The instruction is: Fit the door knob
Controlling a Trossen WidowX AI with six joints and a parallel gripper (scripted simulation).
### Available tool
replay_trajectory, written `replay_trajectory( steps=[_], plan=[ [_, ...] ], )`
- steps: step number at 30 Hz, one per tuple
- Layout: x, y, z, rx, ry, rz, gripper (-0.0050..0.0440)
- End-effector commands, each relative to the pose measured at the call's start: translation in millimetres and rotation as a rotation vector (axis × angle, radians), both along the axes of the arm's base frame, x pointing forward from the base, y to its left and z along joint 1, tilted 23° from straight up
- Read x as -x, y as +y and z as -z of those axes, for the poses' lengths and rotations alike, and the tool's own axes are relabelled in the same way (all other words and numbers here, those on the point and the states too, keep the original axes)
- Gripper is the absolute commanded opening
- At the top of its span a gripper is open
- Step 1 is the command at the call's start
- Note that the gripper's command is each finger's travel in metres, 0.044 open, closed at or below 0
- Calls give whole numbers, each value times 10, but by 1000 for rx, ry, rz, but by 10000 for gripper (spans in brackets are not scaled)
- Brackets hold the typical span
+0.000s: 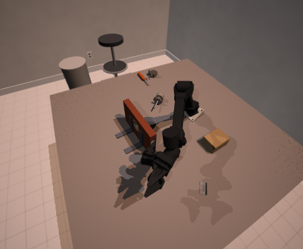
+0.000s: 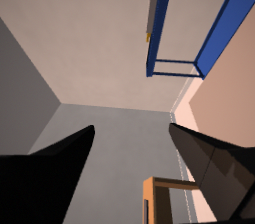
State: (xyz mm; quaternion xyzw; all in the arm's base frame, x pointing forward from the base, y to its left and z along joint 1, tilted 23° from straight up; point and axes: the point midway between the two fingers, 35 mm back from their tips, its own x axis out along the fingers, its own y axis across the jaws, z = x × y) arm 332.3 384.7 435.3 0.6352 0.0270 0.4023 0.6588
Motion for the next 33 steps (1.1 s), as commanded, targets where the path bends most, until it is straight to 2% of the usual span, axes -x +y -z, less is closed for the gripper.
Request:
replay_trajectory(
  steps=[1, 17, 19, 20, 23, 27, 32, 33],
  plan=[
    [0, 0, 0, 0, 0, 0, 400],
    [0, 0, 0, 0, 0, 0, 400],
    [-6, -11, -2, 2, 0, 1, 440],
    [-25, -46, -8, 8, 1, 5, 440],
    [-145, -292, -46, 52, 9, 32, 440],
    [-327, -865, -87, 143, 40, 90, 440],
    [-383, -1476, -94, 221, 82, 146, 440],
    [-383, -1476, -94, 221, 82, 146, 440]
  ],
)
